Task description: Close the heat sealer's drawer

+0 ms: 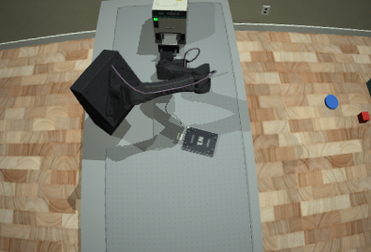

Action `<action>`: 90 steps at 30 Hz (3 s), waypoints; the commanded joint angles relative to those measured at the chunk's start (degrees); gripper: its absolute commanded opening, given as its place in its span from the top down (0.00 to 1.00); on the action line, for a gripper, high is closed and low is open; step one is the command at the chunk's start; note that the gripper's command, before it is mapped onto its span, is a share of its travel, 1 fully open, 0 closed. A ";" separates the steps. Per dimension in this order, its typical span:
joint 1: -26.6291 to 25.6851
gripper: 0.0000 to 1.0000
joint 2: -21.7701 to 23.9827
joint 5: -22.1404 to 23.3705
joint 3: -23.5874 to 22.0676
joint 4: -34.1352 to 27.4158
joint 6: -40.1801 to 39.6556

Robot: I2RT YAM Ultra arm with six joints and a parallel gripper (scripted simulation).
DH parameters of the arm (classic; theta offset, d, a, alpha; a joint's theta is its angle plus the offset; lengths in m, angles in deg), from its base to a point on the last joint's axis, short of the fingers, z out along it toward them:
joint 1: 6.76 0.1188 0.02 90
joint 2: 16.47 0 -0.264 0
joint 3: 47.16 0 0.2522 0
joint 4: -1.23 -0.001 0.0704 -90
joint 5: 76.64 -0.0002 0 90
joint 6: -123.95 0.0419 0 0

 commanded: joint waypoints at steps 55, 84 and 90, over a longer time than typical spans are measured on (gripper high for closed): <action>4.20 1.00 -4.09 -4.16 6.81 -3.33 2.36; 8.38 1.00 -9.24 -7.24 16.63 -8.06 5.11; 9.11 1.00 -10.27 -7.77 18.65 -9.09 5.59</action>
